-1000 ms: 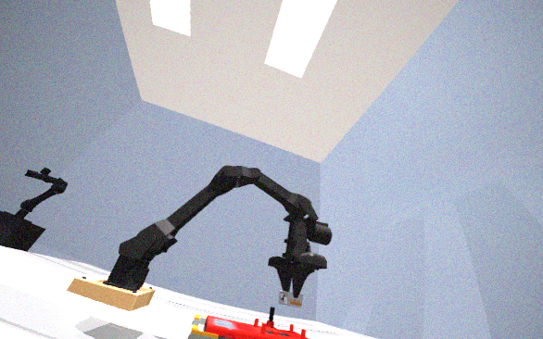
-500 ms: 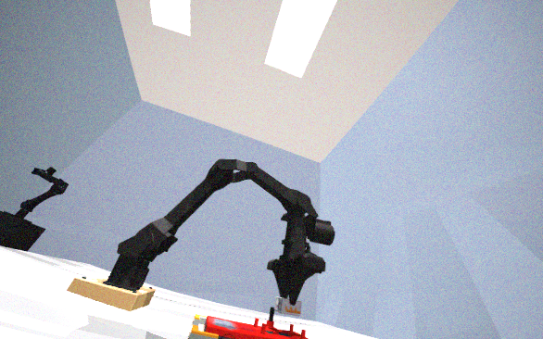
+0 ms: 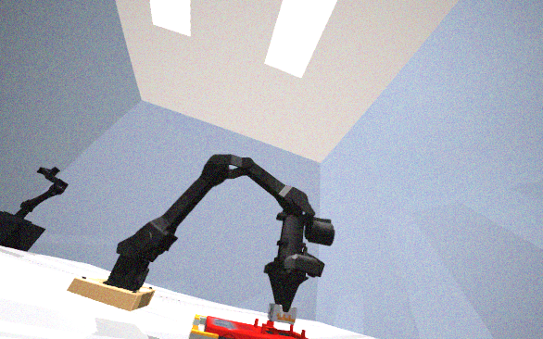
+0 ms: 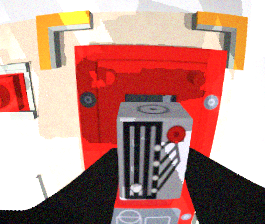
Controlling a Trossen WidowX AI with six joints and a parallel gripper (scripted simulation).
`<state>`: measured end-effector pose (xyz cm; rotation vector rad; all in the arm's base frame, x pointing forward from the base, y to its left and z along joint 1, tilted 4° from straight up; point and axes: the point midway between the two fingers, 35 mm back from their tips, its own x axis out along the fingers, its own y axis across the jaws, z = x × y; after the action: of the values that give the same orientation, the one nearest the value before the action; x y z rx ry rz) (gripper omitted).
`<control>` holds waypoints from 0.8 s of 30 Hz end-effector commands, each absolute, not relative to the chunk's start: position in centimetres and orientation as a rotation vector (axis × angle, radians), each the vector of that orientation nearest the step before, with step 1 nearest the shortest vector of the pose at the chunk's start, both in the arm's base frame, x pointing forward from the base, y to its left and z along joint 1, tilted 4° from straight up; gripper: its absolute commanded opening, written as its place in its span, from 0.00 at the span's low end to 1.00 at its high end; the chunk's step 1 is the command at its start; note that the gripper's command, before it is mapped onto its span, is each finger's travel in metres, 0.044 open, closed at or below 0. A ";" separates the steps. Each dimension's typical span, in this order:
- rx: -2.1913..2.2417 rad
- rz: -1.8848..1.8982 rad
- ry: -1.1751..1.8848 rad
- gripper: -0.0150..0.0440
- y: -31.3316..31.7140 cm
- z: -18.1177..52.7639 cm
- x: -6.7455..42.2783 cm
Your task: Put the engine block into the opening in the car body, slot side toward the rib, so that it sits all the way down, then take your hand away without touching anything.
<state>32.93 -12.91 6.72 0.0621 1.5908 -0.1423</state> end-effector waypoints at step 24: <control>0.062 -0.152 1.586 0.52 -13.0 6.8 32.7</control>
<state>32.69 -12.96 6.76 0.0705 1.5866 -0.1523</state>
